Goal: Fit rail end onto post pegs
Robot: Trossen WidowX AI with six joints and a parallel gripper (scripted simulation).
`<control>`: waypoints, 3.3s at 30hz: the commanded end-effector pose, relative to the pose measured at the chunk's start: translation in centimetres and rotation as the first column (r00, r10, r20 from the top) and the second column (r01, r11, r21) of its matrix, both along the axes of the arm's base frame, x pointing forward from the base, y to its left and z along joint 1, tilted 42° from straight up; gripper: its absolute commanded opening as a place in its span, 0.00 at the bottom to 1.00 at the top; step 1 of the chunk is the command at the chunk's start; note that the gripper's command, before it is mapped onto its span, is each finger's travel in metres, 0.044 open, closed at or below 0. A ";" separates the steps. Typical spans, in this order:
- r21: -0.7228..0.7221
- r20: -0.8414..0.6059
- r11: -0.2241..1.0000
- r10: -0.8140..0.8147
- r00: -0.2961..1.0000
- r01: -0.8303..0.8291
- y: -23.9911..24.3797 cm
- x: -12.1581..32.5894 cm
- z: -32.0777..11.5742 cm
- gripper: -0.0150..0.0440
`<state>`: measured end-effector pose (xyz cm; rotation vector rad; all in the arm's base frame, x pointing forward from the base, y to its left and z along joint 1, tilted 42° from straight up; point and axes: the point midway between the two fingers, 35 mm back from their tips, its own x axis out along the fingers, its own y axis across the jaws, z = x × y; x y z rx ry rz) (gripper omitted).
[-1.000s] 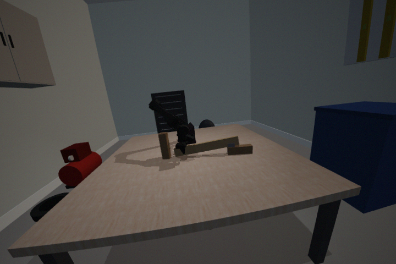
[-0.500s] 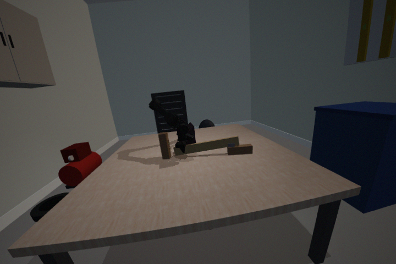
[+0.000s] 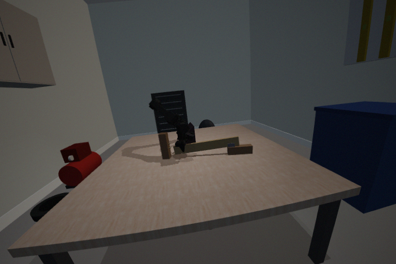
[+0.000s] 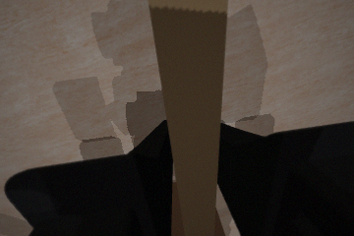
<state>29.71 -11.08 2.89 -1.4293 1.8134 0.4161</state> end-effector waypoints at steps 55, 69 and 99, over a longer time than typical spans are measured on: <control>0.007 0.009 1.000 0.006 1.000 -0.006 2.3 0.3 2.3 0.25; 0.007 0.009 1.000 0.006 1.000 -0.006 2.2 0.3 2.1 0.25; 0.007 0.009 1.000 0.006 1.000 -0.006 1.8 0.0 2.6 0.25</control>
